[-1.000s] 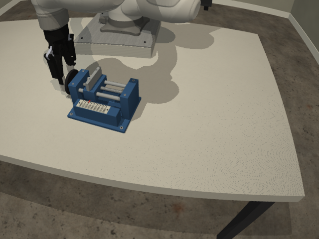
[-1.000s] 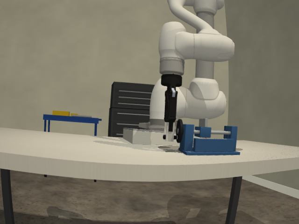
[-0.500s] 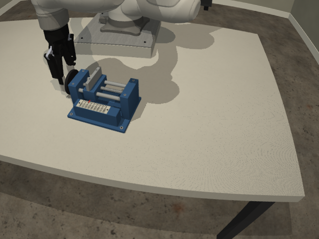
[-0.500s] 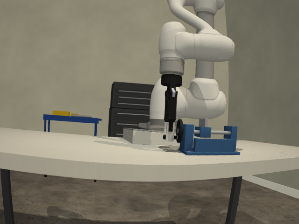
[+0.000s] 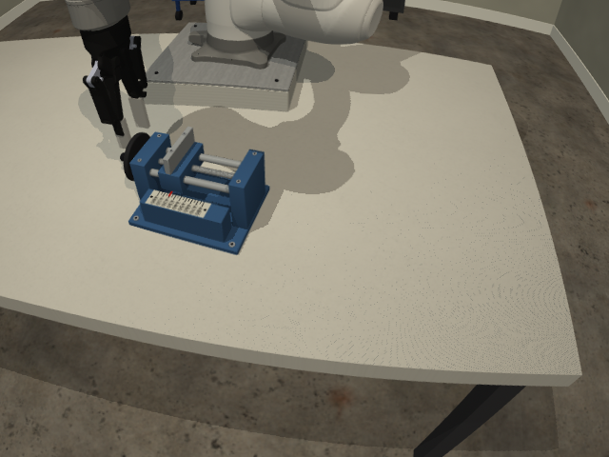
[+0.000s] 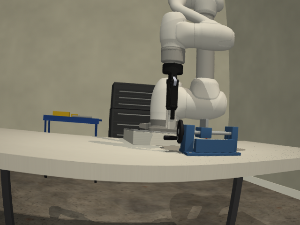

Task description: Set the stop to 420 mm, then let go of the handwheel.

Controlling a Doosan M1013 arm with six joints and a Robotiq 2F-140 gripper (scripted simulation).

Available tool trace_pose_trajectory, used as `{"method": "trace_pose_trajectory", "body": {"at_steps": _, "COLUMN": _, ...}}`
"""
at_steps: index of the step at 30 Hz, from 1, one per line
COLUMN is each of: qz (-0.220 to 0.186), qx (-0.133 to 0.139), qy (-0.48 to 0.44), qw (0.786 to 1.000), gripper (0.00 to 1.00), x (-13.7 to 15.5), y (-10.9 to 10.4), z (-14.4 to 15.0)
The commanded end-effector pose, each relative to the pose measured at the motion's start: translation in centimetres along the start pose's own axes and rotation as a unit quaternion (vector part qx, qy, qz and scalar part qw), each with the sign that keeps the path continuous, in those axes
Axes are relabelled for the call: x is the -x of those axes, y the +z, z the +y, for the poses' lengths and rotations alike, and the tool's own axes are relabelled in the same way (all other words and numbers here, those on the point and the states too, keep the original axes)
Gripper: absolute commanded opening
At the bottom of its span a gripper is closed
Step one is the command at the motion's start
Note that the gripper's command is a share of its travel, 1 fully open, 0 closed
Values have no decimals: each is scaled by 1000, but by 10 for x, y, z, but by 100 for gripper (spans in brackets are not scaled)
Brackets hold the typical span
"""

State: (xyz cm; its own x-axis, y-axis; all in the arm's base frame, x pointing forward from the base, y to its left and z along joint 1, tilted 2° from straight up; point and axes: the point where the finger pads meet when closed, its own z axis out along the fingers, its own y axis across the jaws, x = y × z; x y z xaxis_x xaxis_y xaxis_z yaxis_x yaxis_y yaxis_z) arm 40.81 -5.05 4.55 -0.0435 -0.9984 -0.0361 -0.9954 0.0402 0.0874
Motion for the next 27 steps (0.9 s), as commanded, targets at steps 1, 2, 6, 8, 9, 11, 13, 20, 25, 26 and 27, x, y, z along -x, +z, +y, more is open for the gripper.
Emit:
{"method": "trace_pose_trajectory", "body": {"at_steps": 1, "qz": 6, "qx": -31, "qy": 2, "qw": 1000, "gripper": 33, "x": -5, "y": -47, "z": -13}}
{"method": "trace_pose_trajectory", "body": {"at_steps": 2, "qz": 6, "qx": -31, "qy": 2, "qw": 1000, "gripper": 33, "x": -5, "y": -53, "z": -13}}
{"method": "trace_pose_trajectory", "body": {"at_steps": 6, "qz": 6, "qx": -31, "qy": 2, "qw": 1000, "gripper": 33, "x": -5, "y": -57, "z": -12}}
{"method": "trace_pose_trajectory", "body": {"at_steps": 8, "qz": 6, "qx": -31, "qy": 2, "qw": 1000, "gripper": 33, "x": -5, "y": -57, "z": -12}}
{"method": "trace_pose_trajectory", "body": {"at_steps": 9, "qz": 6, "qx": -31, "qy": 2, "qw": 1000, "gripper": 33, "x": -5, "y": -57, "z": -12}}
{"method": "trace_pose_trajectory", "body": {"at_steps": 11, "qz": 6, "qx": -31, "qy": 2, "qw": 1000, "gripper": 33, "x": -5, "y": -57, "z": -12}}
{"method": "trace_pose_trajectory", "body": {"at_steps": 13, "qz": 6, "qx": -31, "qy": 2, "qw": 1000, "gripper": 33, "x": -5, "y": -57, "z": -12}}
{"method": "trace_pose_trajectory", "body": {"at_steps": 20, "qz": 6, "qx": -31, "qy": 2, "qw": 1000, "gripper": 33, "x": -5, "y": -57, "z": -12}}
{"method": "trace_pose_trajectory", "body": {"at_steps": 25, "qz": 6, "qx": -31, "qy": 2, "qw": 1000, "gripper": 33, "x": -5, "y": -57, "z": -12}}
{"method": "trace_pose_trajectory", "body": {"at_steps": 26, "qz": 6, "qx": -31, "qy": 2, "qw": 1000, "gripper": 33, "x": -5, "y": -57, "z": -12}}
{"method": "trace_pose_trajectory", "body": {"at_steps": 27, "qz": 6, "qx": -31, "qy": 2, "qw": 1000, "gripper": 33, "x": -5, "y": -57, "z": -12}}
